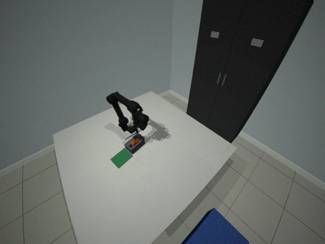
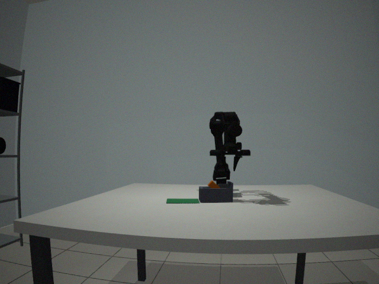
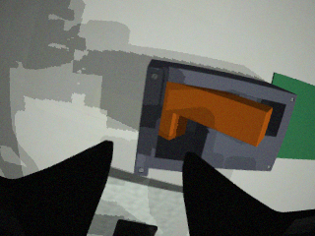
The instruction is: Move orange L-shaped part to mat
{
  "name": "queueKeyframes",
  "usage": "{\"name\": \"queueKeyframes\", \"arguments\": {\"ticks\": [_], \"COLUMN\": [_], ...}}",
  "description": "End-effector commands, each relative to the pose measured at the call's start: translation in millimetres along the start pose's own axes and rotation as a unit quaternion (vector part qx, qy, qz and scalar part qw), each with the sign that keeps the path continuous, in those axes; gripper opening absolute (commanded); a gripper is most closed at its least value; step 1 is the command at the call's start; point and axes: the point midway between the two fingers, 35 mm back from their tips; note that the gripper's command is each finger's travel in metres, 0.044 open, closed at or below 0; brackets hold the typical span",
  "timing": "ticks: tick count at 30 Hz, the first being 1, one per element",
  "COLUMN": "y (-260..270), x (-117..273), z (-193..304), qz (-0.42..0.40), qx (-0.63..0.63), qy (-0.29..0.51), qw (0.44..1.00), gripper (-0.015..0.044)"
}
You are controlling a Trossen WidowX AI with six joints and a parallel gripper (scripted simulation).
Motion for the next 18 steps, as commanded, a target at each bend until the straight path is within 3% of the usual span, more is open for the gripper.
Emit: {"name": "queueKeyframes", "arguments": {"ticks": [1, 3, 7, 13, 15, 18], "y": [-2.7, -9.0, -30.9, -68.1, -76.5, -77.5], "x": [0.0, 0.4, 1.8, 3.9, 4.4, 4.4], "z": [-1.1, -2.5, -6.0, -7.4, -6.9, -6.8], "qz": [0.0, 0.001, 0.003, 0.008, 0.009, 0.009], "qx": [-0.03, -0.096, -0.316, -0.638, -0.698, -0.706], "qy": [0.0, 0.0, 0.001, 0.001, 0.0, 0.0], "qw": [1.0, 0.995, 0.949, 0.77, 0.716, 0.709], "gripper": [0.0233, 0.028, 0.028, 0.028, 0.028, 0.028]}}
Point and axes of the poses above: the point midway between the two fingers, 35 mm back from their tips, its own x axis back along the fingers, its own y axis across the jaws, z = x × y, and after that the axes turned 1 degree about x, right-handed
